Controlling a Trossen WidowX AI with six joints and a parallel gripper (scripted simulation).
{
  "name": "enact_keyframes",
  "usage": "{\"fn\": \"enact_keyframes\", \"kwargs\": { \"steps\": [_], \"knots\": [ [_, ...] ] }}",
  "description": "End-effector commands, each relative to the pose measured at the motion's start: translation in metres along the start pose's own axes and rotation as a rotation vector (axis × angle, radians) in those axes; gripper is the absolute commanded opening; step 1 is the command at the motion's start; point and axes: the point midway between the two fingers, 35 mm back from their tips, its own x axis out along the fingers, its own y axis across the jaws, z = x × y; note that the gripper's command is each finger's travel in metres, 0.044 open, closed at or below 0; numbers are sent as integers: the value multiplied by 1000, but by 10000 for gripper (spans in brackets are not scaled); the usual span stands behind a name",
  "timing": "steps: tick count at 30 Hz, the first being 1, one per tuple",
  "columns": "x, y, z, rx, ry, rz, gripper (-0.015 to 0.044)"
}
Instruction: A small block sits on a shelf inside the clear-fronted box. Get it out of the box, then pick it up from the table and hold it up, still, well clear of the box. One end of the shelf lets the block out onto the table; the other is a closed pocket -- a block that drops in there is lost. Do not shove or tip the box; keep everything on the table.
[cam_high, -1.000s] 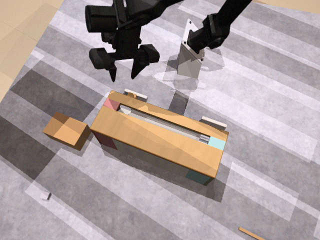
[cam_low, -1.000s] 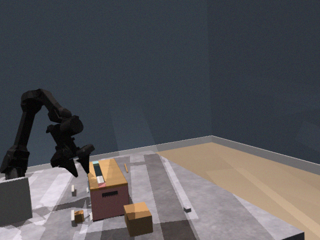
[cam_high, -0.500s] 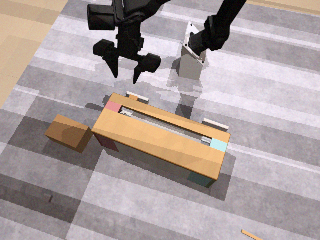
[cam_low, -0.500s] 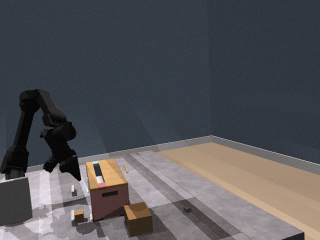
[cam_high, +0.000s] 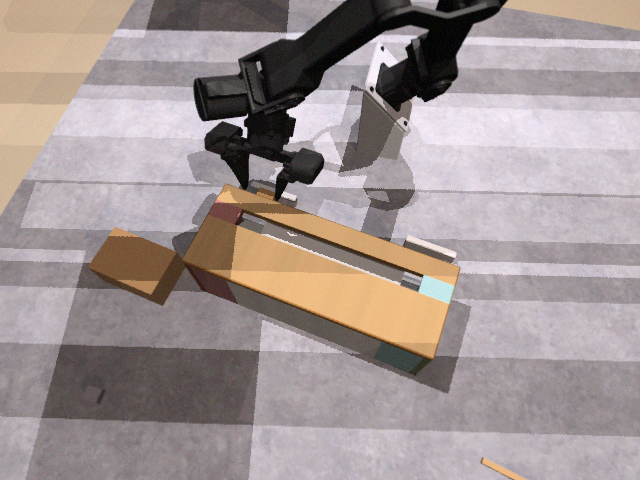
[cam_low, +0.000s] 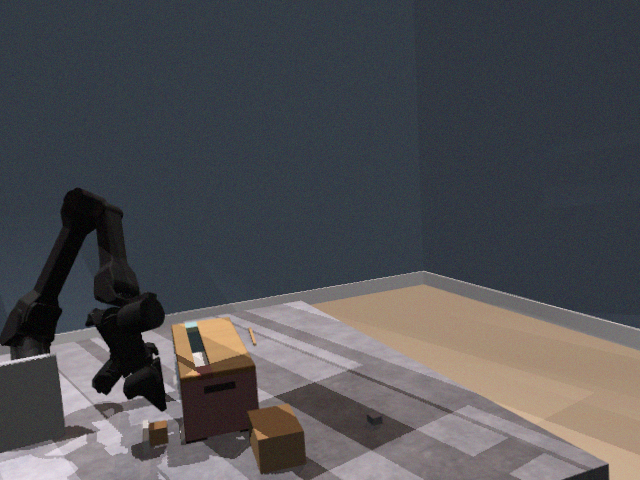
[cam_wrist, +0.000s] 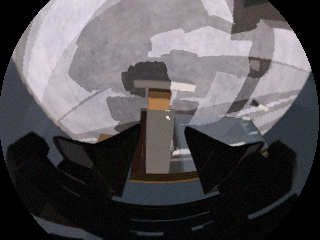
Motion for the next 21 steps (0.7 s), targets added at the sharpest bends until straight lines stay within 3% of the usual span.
{"fn": "enact_keyframes", "kwargs": {
  "steps": [1,21],
  "knots": [
    [4,1,0,2,13,2,285],
    [34,4,13,2,13,2,285]
  ]
}}
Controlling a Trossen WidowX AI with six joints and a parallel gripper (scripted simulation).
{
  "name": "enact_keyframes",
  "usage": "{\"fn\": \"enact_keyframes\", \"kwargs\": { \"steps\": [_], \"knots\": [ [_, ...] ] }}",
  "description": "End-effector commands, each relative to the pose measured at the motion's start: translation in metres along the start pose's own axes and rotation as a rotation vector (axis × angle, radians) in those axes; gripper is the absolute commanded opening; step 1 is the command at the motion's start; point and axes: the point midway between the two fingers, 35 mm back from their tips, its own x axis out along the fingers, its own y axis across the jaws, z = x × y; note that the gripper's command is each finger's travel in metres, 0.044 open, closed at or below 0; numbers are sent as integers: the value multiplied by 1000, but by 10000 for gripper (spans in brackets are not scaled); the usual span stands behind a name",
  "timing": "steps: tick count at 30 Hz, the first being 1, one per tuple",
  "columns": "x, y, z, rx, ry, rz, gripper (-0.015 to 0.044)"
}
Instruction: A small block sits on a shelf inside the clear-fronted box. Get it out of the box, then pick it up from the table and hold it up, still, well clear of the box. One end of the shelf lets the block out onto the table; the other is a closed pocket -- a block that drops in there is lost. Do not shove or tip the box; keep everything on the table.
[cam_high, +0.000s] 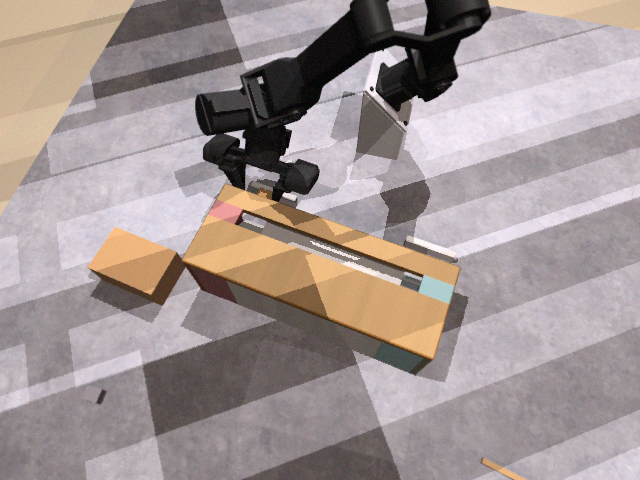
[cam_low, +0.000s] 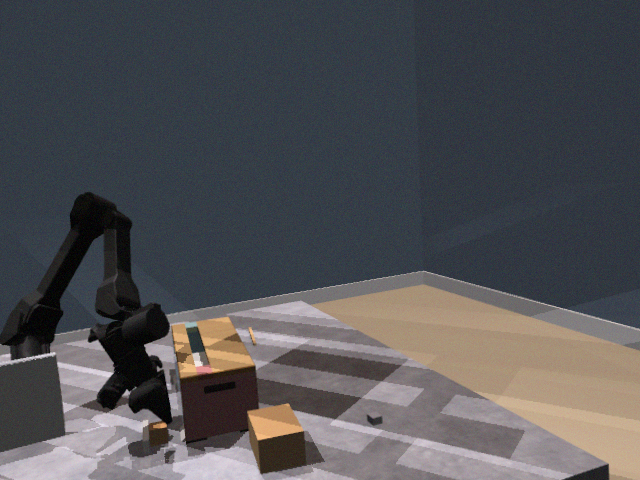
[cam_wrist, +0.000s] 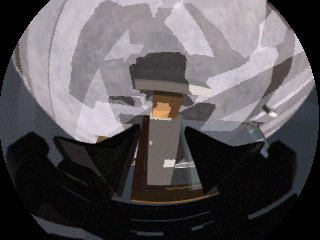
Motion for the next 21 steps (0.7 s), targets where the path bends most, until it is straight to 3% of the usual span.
{"fn": "enact_keyframes", "kwargs": {
  "steps": [1,20,21],
  "knots": [
    [8,-2,8,16,-11,-12,285],
    [30,-3,22,16,-11,-15,285],
    [30,-3,22,16,-11,-15,259]
  ]
}}
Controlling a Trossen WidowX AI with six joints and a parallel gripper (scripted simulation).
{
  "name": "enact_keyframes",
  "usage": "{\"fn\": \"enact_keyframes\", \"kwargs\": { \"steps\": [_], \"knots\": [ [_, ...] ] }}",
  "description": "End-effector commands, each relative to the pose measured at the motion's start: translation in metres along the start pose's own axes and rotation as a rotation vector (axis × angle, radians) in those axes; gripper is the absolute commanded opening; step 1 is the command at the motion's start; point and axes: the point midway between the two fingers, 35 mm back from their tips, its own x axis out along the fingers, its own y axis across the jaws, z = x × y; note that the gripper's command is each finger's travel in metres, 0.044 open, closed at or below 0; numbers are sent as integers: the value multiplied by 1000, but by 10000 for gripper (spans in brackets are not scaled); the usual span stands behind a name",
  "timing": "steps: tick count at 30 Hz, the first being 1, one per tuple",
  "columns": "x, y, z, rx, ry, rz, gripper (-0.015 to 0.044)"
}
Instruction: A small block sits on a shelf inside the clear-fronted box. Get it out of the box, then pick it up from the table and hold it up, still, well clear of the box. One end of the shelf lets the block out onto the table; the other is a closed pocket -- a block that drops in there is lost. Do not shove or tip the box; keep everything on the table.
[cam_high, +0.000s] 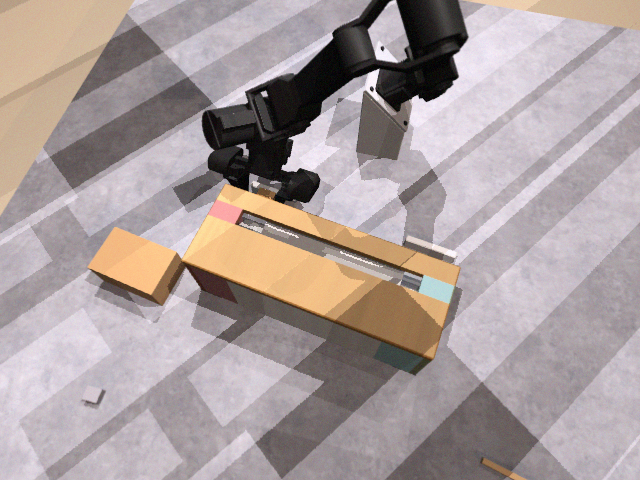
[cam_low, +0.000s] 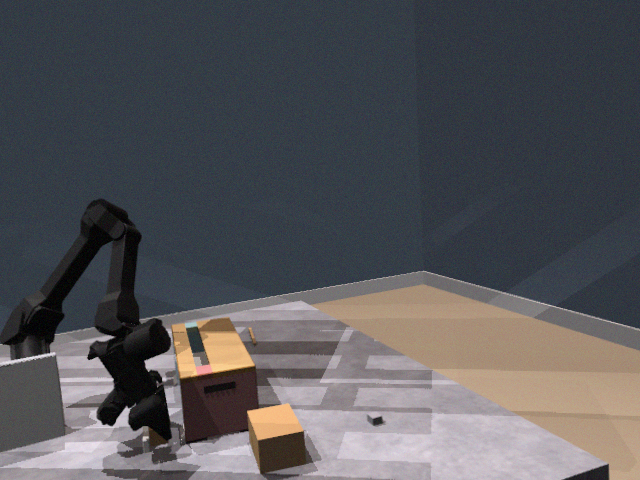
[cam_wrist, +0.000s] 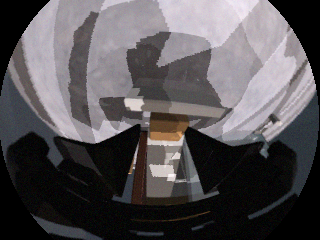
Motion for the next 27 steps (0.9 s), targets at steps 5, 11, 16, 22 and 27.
{"fn": "enact_keyframes", "kwargs": {
  "steps": [5,11,16,22,27],
  "knots": [
    [3,-2,5,14,-8,-9,127],
    [2,-1,2,-17,-4,-2,29],
    [-17,2,-9,-21,-3,3,0],
    [-44,2,-20,-4,-4,2,0],
    [-55,1,-24,3,-4,0,0]
  ]
}}
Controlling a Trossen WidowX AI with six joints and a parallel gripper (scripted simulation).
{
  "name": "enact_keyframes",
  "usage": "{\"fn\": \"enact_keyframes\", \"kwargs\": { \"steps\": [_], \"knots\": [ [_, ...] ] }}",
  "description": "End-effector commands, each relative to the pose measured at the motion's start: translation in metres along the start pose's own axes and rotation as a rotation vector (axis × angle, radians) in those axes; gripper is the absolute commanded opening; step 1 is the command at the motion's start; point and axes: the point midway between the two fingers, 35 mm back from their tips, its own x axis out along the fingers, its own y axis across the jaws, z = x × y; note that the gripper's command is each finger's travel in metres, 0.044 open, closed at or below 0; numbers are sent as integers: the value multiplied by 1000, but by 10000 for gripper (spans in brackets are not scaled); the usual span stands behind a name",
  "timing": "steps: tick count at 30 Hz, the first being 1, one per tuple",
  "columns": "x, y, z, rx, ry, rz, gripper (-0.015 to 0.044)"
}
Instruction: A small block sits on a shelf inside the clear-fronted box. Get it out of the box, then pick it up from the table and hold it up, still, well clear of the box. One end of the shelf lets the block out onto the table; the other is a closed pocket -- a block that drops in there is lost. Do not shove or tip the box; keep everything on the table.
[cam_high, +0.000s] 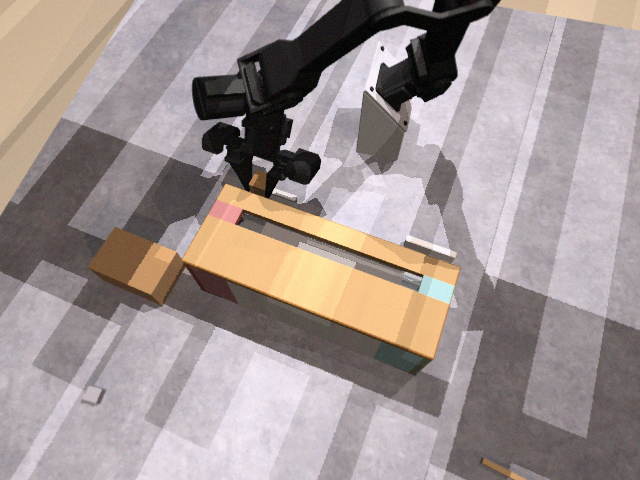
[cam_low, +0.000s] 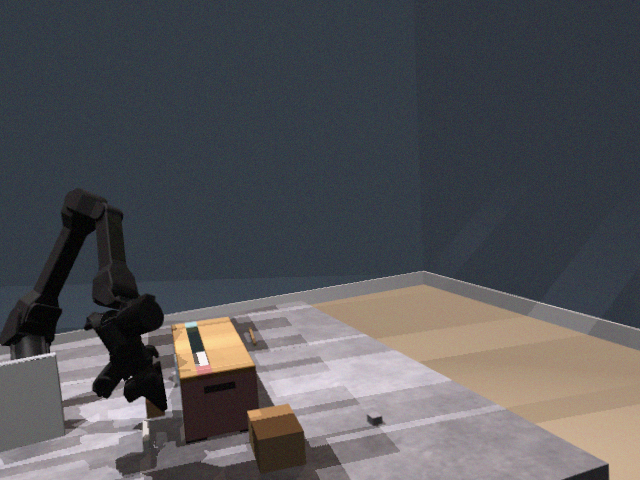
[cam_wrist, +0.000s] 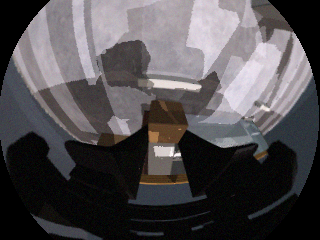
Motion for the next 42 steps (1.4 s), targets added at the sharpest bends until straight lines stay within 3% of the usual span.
{"fn": "enact_keyframes", "kwargs": {
  "steps": [1,30,42],
  "knots": [
    [-7,0,-4,-8,1,7,0],
    [-92,-45,-47,350,77,173,0],
    [-94,-47,-47,359,80,177,0]
  ]
}}
